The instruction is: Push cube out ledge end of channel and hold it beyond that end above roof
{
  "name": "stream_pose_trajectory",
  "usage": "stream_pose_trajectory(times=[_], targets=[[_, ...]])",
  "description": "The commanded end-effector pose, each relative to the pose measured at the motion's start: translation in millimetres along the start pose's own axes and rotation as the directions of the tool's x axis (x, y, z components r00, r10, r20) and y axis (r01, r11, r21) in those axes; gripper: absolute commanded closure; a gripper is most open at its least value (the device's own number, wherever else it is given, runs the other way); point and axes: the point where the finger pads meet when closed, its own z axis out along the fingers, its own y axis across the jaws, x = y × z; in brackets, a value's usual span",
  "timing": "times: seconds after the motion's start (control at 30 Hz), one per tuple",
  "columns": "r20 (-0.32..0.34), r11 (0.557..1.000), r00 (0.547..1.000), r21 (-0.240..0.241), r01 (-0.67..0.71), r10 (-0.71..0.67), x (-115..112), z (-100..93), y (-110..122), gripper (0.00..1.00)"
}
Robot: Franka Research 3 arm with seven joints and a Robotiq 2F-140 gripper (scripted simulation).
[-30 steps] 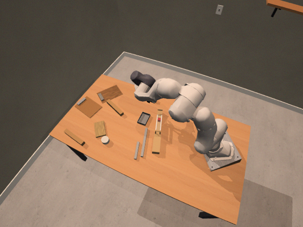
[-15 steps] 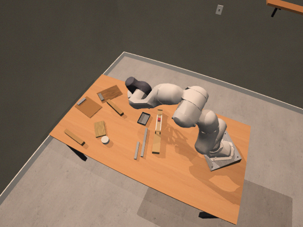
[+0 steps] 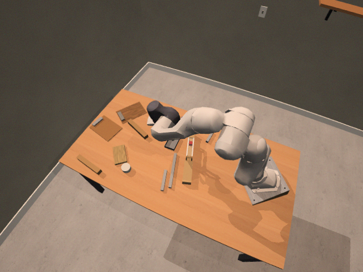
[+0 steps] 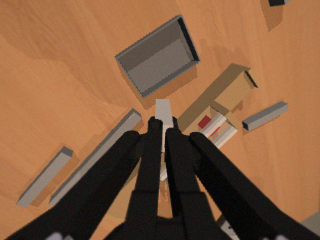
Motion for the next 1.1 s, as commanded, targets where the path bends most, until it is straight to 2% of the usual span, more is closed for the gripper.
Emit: stream_pose_trajectory(times=[0.0,0.17,0.2,0.43,0.47,0.73,0.77,0.97,1.0,1.07], targets=[[-0.019,0.979,0.979,0.041,-0.202,0.203,-16.2,-7.9,-34.0,1.0],[-0.019,0.979,0.979,0.041,-0.202,0.203,-16.2,-7.9,-34.0,1.0],[0.004,0.947,0.951,0.094,-0.308,0.309,-47.2,-16.7,-73.3,1.0],[0.004,0.947,0.951,0.094,-0.308,0.309,-47.2,-16.7,-73.3,1.0],[0.037,0.904,0.913,0.135,-0.407,0.406,-78.5,-24.5,-106.6,1.0],[0.037,0.904,0.913,0.135,-0.407,0.406,-78.5,-24.5,-106.6,1.0],[0.073,0.855,0.87,0.163,-0.493,0.488,-107.7,-31.0,-133.1,1.0],[0.073,0.855,0.87,0.163,-0.493,0.488,-107.7,-31.0,-133.1,1.0],[0.108,0.806,0.826,0.179,-0.564,0.554,-132.9,-35.8,-153.0,1.0],[0.108,0.806,0.826,0.179,-0.564,0.554,-132.9,-35.8,-153.0,1.0]])
